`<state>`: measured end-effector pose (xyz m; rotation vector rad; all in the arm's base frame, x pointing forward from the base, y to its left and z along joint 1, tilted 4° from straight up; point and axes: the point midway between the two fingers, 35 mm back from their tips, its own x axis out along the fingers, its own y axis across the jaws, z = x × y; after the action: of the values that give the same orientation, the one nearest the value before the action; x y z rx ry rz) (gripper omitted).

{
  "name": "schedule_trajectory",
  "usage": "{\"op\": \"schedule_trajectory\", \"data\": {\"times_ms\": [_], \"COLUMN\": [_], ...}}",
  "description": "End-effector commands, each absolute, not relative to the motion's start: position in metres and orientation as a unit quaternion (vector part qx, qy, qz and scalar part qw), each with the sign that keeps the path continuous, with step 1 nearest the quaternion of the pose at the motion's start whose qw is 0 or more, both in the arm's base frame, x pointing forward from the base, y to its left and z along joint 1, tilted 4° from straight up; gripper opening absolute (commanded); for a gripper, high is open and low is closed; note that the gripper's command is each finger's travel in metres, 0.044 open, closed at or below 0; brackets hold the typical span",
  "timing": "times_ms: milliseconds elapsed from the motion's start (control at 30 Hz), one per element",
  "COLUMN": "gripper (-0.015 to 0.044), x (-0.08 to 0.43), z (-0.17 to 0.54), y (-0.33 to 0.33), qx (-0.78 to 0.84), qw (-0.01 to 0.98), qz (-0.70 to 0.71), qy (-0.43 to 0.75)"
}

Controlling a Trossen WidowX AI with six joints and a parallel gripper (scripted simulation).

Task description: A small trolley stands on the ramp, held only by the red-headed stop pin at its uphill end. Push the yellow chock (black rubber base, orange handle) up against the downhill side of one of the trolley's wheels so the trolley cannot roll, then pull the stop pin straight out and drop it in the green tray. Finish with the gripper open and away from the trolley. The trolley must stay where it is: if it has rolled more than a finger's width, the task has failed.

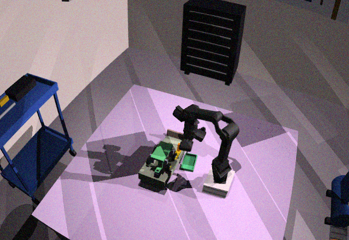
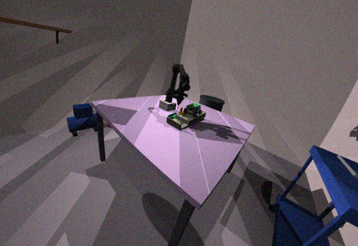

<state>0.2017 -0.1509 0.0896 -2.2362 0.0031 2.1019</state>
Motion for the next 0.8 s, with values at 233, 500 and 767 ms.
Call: {"op": "schedule_trajectory", "data": {"times_ms": [233, 500, 767], "gripper": [0.0, 0.0, 0.0], "x": [0.184, 0.185, 0.186], "z": [0.073, 0.057, 0.03], "y": [-0.147, -0.15, -0.161], "qx": [-0.727, -0.724, -0.724], "qw": [0.036, -0.005, -0.024], "qz": [0.686, 0.688, 0.687], "qy": [0.003, 0.045, 0.065]}}
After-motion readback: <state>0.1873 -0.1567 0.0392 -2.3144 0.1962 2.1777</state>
